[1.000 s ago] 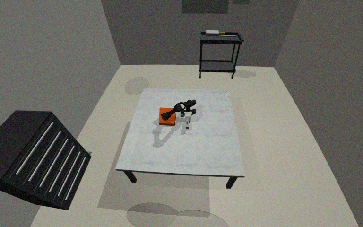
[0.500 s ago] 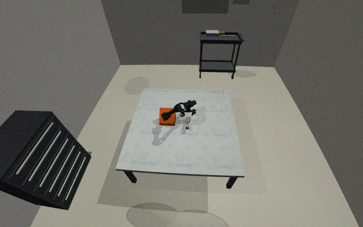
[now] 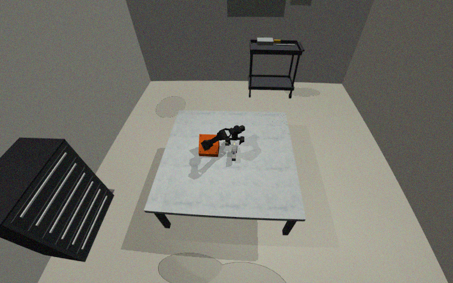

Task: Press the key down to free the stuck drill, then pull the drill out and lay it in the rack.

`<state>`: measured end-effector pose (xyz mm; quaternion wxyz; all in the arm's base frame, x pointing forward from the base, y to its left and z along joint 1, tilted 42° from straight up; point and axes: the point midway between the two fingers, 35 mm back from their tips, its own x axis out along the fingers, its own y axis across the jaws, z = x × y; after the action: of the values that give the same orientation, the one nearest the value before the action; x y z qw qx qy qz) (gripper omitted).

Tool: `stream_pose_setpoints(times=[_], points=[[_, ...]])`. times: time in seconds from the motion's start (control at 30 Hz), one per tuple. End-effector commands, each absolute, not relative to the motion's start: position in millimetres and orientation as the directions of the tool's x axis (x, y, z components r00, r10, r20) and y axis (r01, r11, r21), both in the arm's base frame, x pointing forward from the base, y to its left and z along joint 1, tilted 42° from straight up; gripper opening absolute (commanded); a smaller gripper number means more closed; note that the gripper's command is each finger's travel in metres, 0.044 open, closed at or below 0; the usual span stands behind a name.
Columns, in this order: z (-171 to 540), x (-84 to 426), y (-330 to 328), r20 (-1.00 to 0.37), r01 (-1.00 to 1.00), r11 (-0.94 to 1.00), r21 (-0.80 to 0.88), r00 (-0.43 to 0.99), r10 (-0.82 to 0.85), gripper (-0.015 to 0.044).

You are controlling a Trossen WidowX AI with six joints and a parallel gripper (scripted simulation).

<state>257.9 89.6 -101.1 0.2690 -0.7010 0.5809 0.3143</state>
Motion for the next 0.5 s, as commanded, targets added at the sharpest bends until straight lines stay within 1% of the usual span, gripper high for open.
stream_pose_setpoints(times=[0.0,0.2,0.47], points=[[-101.0,256.7,86.4,-0.749,-0.983,-0.181,-0.005,0.124,-0.65,0.044],[-101.0,256.6,86.1,-0.749,-0.983,-0.181,-0.005,0.124,-0.65,0.044],[-101.0,257.9,89.1,-0.754,-0.983,-0.181,-0.013,0.128,-0.645,0.023]])
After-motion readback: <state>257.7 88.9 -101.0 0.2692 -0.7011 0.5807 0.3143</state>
